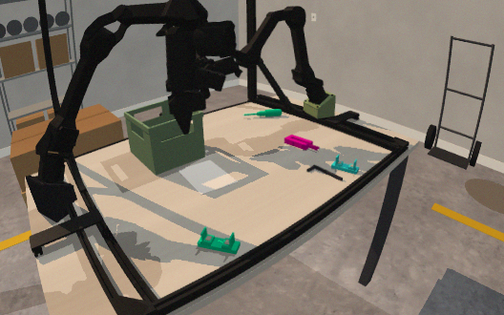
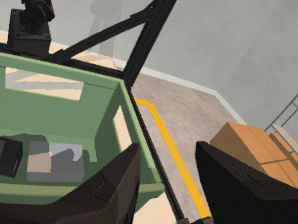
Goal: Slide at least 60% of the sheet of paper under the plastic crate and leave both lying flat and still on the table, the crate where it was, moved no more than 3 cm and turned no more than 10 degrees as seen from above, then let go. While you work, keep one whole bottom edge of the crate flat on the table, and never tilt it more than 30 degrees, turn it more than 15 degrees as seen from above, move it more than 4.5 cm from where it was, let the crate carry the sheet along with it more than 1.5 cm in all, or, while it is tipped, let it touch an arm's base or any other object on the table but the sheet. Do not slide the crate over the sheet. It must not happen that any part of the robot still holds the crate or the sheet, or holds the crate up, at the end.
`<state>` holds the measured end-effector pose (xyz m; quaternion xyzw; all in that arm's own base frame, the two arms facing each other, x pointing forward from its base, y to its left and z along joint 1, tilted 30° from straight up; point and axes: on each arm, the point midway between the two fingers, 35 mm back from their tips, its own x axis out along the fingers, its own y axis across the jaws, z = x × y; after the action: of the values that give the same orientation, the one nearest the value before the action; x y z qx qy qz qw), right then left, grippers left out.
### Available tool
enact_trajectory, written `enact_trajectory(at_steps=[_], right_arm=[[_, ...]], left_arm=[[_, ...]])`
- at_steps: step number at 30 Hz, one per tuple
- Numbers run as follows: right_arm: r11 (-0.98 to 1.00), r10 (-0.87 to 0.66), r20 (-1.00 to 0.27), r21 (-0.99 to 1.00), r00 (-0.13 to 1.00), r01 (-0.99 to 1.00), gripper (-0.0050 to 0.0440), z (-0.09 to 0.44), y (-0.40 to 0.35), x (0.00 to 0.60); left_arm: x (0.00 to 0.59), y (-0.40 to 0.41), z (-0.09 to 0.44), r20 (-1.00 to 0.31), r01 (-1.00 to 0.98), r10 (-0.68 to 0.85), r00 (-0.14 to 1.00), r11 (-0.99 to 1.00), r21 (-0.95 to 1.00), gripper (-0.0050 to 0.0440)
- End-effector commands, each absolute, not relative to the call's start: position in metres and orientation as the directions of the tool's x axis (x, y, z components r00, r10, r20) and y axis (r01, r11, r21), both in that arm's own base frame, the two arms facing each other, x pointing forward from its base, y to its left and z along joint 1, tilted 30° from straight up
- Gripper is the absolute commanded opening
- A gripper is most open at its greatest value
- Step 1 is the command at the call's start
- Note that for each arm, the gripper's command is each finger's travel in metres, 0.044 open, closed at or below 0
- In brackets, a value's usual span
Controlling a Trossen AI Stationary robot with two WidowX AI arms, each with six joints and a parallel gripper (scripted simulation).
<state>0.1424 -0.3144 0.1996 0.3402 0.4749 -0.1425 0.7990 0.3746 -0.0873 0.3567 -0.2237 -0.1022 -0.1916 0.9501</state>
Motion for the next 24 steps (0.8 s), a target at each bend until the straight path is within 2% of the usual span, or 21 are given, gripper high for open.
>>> enact_trajectory(at_steps=[1,12,14,24], right_arm=[[0.658,0.128,-0.839,0.471,0.529,0.587,0.0060,0.195,-0.313,0.157],[0.448,0.205,-0.798,0.592,0.567,0.671,0.0060,0.188,-0.306,0.190],[0.448,0.205,-0.798,0.592,0.567,0.671,0.0060,0.188,-0.306,0.190],[0.229,0.276,-0.756,0.651,0.593,0.724,0.0060,0.181,-0.296,0.219]], left_arm=[[0.371,-0.086,0.352,0.291,0.356,-0.277,0.916,0.896,-0.267,0.0150],[0.363,-0.079,0.339,0.311,0.159,-0.165,0.936,0.986,0.047,0.0150],[0.363,-0.079,0.339,0.311,0.159,-0.165,0.936,0.986,0.047,0.0150],[0.354,-0.071,0.327,0.322,-0.048,-0.061,0.945,0.946,0.320,0.0150]])
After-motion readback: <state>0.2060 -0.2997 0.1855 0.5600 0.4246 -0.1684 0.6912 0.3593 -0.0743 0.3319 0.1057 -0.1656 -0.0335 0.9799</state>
